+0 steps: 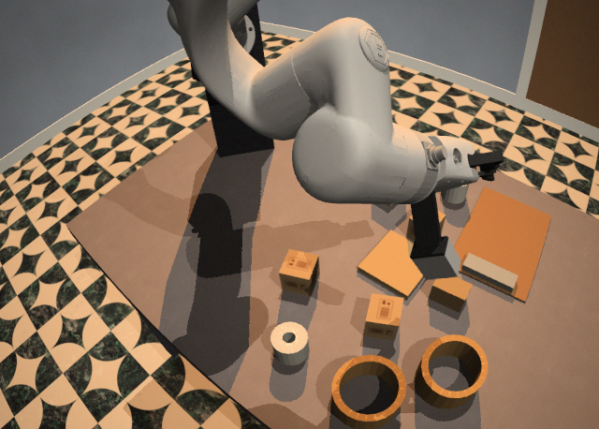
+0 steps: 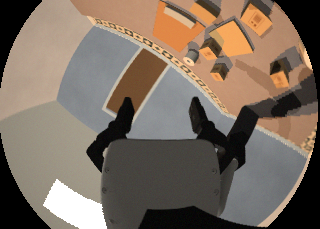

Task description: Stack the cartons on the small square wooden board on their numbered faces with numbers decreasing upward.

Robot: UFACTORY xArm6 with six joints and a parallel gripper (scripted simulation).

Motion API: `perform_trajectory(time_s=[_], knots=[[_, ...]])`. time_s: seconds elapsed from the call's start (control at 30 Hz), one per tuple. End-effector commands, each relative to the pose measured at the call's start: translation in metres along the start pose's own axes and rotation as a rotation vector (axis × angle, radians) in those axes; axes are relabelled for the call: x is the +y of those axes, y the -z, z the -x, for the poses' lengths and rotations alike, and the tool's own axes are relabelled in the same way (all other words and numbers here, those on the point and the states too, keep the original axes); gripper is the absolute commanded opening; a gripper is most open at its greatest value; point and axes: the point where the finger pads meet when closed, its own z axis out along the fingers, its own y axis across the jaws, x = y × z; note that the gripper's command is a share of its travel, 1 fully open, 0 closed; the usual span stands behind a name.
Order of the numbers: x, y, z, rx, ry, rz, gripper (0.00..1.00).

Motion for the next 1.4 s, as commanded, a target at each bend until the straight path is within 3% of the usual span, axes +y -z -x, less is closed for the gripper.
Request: perform_trajectory(time_s=[0.0,0.63,0.77,0.87,1.03,1.1,1.17,1.37], knots=[[-0.001,0.001,0.0,0.001,0.001,-0.002,1.0],[-0.001,0.0,-0.003,0.008,0.0,-0.003,1.0],[-0.002,-0.009,-0.026,0.07,-0.016,-0.013,1.0],[0.004,-0.022,-0.059,0.17,-0.043,-0.007,1.0],[0.041,-0.04,-0.111,0.391,-0.096,0.101,1.0],[0.041,-0.04,-0.111,0.391,-0.096,0.101,1.0],[0.07,-0.048,-0.134,0.489,-0.112,0.188,1.0],[0.135,-0.047,-0.147,0.587,-0.105,0.36,1.0]])
